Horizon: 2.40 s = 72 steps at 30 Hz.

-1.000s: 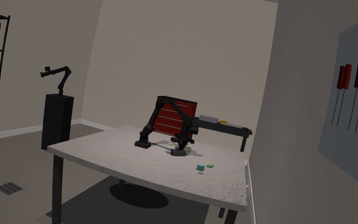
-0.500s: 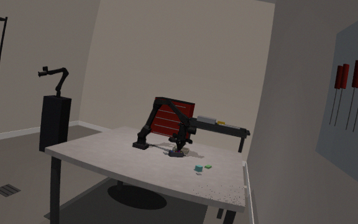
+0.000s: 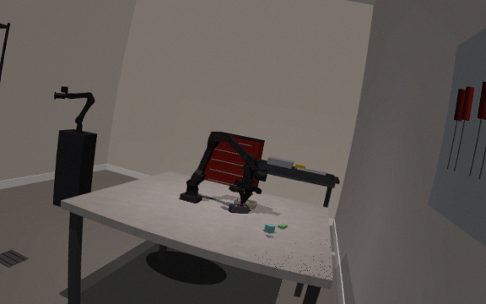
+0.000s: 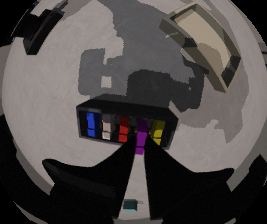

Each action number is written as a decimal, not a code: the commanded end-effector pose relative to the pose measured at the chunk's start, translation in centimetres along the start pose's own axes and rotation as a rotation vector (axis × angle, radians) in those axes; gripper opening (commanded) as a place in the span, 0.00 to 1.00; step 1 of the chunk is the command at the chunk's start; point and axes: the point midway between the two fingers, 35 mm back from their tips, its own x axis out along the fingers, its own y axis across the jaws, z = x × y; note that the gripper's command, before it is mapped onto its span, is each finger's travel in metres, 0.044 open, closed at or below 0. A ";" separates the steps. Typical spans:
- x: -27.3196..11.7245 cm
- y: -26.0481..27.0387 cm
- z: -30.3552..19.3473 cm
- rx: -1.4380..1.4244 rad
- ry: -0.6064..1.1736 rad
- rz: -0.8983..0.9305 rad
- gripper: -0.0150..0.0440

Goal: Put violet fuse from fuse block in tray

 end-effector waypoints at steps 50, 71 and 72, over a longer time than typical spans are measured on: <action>-4.1 0.0 0.1 0.001 -0.003 -0.005 0.25; -4.3 -6.5 8.0 0.001 -0.008 -0.009 0.25; -4.3 -6.8 8.5 0.001 -0.008 -0.010 0.25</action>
